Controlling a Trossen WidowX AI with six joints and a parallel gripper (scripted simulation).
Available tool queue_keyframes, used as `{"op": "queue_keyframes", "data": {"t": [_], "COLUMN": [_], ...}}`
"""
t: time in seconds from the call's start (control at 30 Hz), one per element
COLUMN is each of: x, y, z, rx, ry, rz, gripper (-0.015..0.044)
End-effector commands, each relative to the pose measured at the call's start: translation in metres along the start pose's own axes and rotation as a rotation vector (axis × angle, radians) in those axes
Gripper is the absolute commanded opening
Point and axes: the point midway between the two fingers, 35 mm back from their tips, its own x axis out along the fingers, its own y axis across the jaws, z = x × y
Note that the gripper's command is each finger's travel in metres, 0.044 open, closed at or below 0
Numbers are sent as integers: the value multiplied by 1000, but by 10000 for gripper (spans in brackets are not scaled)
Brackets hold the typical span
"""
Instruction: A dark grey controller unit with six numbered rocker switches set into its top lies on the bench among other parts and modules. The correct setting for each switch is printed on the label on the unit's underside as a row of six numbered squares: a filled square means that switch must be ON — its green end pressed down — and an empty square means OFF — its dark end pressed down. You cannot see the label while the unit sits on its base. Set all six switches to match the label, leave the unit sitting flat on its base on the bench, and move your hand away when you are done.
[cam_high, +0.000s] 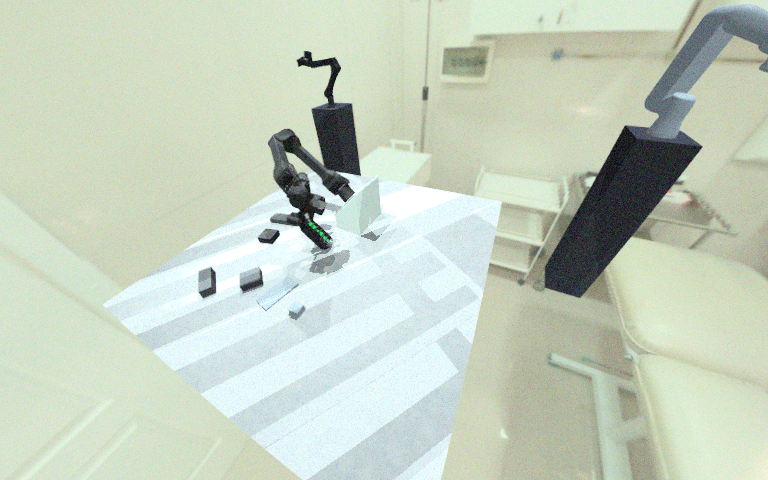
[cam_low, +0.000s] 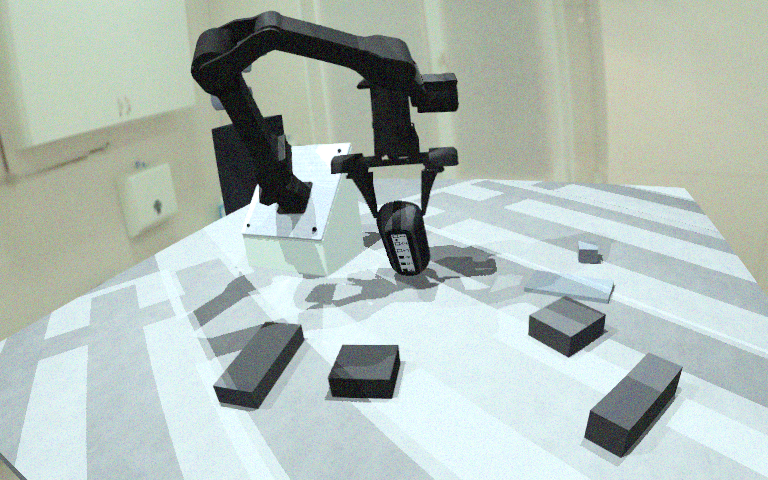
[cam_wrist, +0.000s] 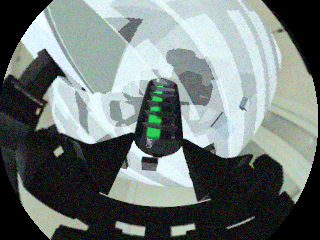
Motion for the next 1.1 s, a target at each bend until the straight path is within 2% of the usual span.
{"op": "queue_keyframes", "data": {"t": [0.0,1.07], "x": [0,-10], "y": [0,0], "z": [7,33], "rx": [4,3], "ry": [-4,64], "rz": [7,6], "gripper": [338,338]}}
